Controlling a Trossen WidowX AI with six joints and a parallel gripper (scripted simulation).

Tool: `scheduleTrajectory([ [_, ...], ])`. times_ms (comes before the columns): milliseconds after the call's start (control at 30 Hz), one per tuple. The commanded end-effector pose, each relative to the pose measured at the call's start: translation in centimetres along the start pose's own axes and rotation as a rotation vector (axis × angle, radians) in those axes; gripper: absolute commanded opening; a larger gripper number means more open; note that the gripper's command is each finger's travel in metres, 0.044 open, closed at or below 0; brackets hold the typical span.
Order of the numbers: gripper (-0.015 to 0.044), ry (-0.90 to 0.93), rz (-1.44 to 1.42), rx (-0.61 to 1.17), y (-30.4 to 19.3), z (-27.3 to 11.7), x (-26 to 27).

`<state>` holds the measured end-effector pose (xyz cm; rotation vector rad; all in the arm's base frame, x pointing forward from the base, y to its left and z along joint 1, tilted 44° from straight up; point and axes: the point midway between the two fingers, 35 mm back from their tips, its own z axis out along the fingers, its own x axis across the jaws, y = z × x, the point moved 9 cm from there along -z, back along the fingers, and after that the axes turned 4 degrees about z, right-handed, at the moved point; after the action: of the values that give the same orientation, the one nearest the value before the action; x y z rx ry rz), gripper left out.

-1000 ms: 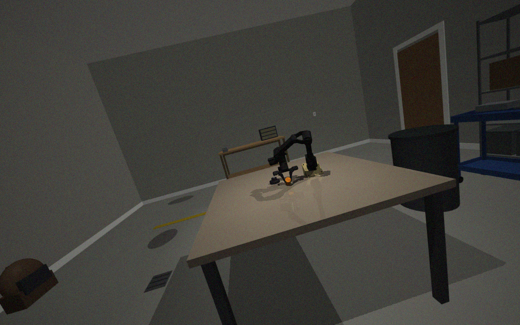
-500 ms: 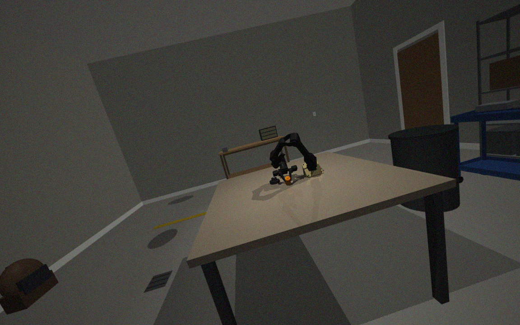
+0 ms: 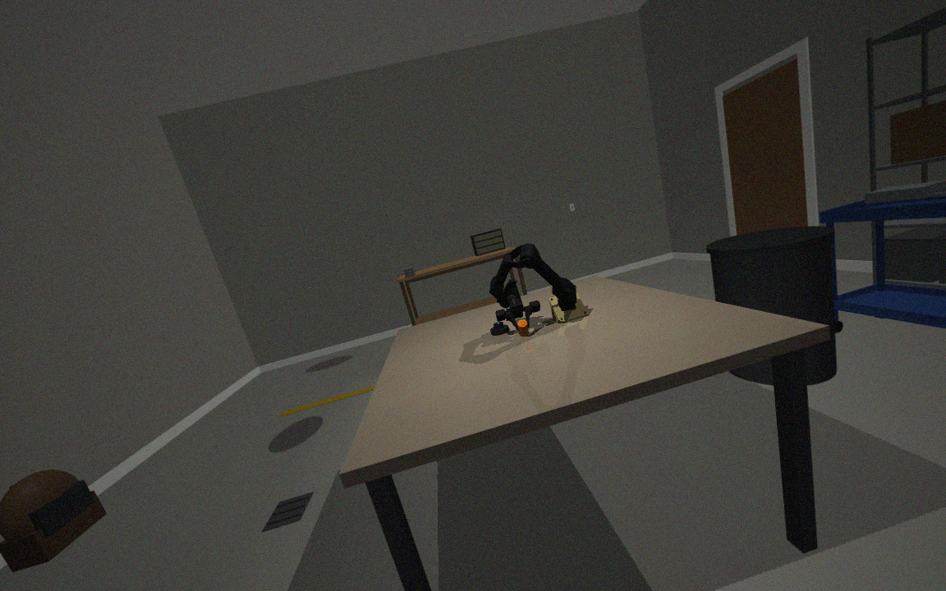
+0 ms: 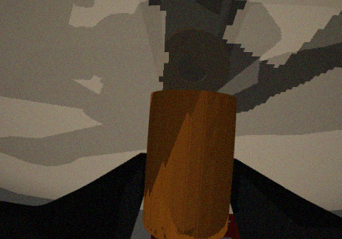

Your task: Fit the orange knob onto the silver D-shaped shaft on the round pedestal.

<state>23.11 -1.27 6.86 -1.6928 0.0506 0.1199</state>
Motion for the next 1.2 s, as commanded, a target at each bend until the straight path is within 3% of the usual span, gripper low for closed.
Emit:
scheduleTrajectory([
  [0, 0.0179, -0.001, -0.003, 0.0, 0.2, -0.21, 0.0],
  [300, 0.0179, -0.001, -0.003, 0.0, 0.62, -0.52, 0.03],
  [400, 0.0258, 0.001, -0.002, 0.0, 0.44, -0.36, 0.03],
  [433, 0.026, 0.001, -0.002, 0.0, 0.44, -0.36, 0.03],
  [1167, 0.026, 0.001, -0.002, 0.0, 0.44, -0.36, 0.03],
])
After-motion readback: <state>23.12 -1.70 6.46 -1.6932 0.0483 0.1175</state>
